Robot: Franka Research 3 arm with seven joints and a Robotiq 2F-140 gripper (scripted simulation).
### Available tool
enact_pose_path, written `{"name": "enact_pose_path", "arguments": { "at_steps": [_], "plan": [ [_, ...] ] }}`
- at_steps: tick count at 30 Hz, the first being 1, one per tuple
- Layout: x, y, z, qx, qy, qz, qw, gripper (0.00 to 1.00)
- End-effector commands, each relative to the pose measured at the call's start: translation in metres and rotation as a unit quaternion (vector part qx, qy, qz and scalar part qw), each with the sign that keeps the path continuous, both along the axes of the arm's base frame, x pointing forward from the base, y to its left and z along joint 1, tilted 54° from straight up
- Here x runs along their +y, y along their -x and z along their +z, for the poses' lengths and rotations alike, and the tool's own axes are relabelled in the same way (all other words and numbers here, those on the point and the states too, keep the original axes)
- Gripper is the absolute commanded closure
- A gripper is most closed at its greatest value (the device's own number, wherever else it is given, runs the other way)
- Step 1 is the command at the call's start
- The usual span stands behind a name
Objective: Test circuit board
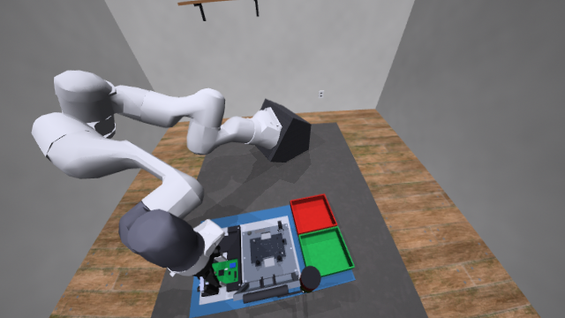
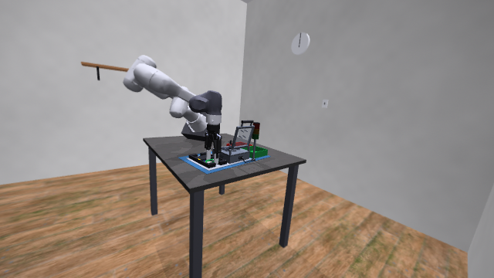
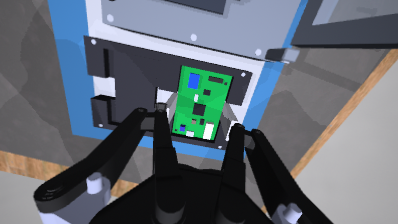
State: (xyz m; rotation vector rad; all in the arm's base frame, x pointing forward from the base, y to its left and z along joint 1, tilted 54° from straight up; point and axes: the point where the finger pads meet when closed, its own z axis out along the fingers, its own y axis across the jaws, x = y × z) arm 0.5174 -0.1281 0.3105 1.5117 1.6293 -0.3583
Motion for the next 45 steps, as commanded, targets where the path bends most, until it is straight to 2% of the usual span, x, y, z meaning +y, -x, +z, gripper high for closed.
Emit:
{"name": "enact_pose_path", "arguments": {
  "at_steps": [1, 45],
  "plan": [
    [-0.0011, -0.0002, -0.0006, -0.001, 0.0, -0.001, 1.0, 0.53],
    [0.0011, 0.001, 0.0012, -0.001, 0.0, -0.001, 1.0, 0.54]
  ]
}}
